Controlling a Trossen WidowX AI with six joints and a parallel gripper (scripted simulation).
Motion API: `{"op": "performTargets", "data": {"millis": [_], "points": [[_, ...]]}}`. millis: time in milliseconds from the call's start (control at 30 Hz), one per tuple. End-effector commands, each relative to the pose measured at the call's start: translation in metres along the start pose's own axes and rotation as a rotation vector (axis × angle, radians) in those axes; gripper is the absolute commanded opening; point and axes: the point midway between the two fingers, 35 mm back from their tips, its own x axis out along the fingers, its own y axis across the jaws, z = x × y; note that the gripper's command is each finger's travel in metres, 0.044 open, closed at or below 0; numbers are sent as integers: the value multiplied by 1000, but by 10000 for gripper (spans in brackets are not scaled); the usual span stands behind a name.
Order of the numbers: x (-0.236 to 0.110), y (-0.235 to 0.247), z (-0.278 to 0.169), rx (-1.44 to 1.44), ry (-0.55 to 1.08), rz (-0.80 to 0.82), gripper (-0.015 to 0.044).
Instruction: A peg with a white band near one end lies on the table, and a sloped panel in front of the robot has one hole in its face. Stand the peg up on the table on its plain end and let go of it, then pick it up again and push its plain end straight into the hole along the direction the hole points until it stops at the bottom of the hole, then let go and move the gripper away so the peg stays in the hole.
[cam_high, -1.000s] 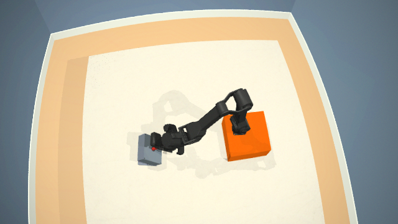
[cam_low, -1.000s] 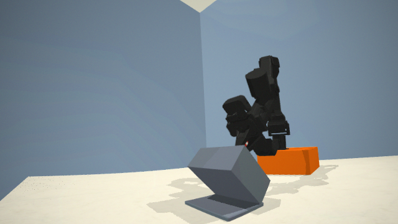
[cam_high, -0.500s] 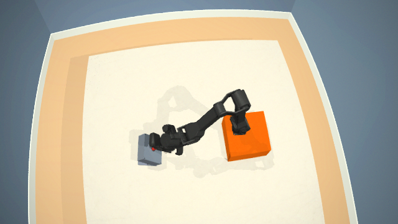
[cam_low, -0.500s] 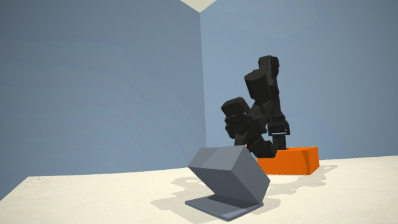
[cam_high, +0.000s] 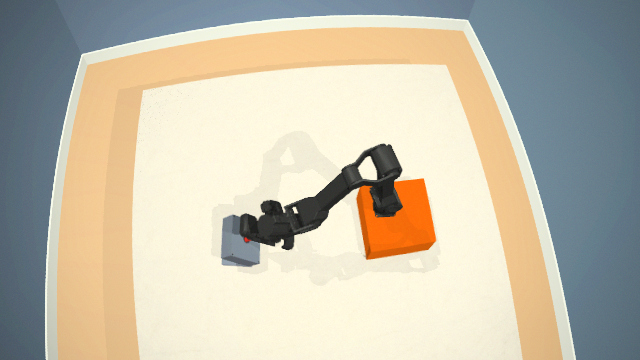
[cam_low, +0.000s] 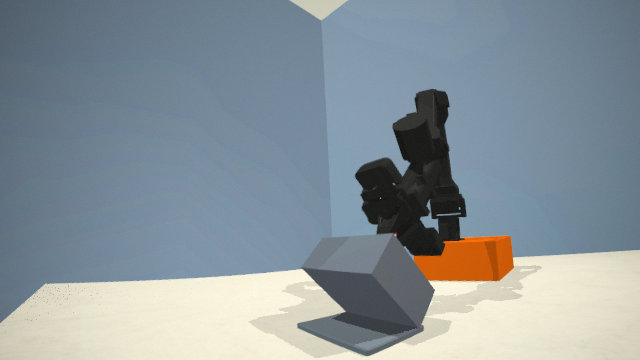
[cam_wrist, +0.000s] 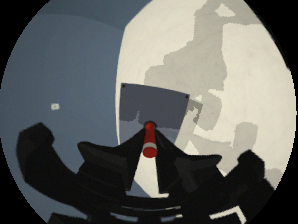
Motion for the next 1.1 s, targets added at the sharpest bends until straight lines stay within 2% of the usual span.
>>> {"op": "performTargets", "data": {"millis": [0,567,1067], "points": [[0,0,0,0,0,1,0],[-3,1,0,0,0,0,440],[-20,3,-2,-2,2,-1,440]]}}
